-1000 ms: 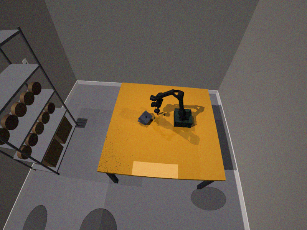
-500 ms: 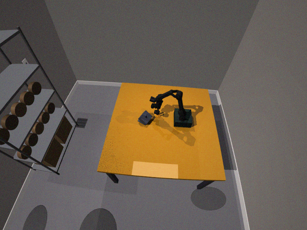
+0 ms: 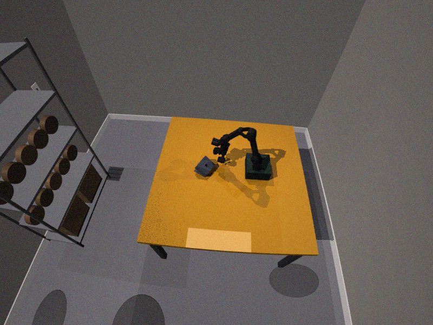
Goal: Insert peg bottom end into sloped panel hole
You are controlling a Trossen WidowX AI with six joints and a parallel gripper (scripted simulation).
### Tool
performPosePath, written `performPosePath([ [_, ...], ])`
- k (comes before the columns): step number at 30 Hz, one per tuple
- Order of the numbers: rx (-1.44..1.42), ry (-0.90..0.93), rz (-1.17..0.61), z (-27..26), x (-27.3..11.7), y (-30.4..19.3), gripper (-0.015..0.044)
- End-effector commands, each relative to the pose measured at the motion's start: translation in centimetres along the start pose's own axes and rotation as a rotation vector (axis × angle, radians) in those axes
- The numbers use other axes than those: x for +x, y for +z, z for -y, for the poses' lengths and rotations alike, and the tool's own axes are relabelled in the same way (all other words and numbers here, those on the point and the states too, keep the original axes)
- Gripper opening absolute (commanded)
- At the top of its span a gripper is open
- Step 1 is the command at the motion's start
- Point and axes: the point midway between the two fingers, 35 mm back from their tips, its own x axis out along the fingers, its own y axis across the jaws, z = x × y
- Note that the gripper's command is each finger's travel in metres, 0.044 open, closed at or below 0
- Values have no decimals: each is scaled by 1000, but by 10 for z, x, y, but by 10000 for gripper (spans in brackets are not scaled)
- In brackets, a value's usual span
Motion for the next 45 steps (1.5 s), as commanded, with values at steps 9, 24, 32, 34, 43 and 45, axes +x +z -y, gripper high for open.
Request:
performPosePath([
  [9,0,0,2,0,-1,0,125],
  [24,0,0,2,0,-2,1,0],
  [32,2,-2,-1,0,-37,3,0],
  [34,2,-2,-2,0,-48,2,0],
  [43,4,-3,-5,-2,-79,1,0],
  [45,5,-5,-3,-2,-79,2,0],
])
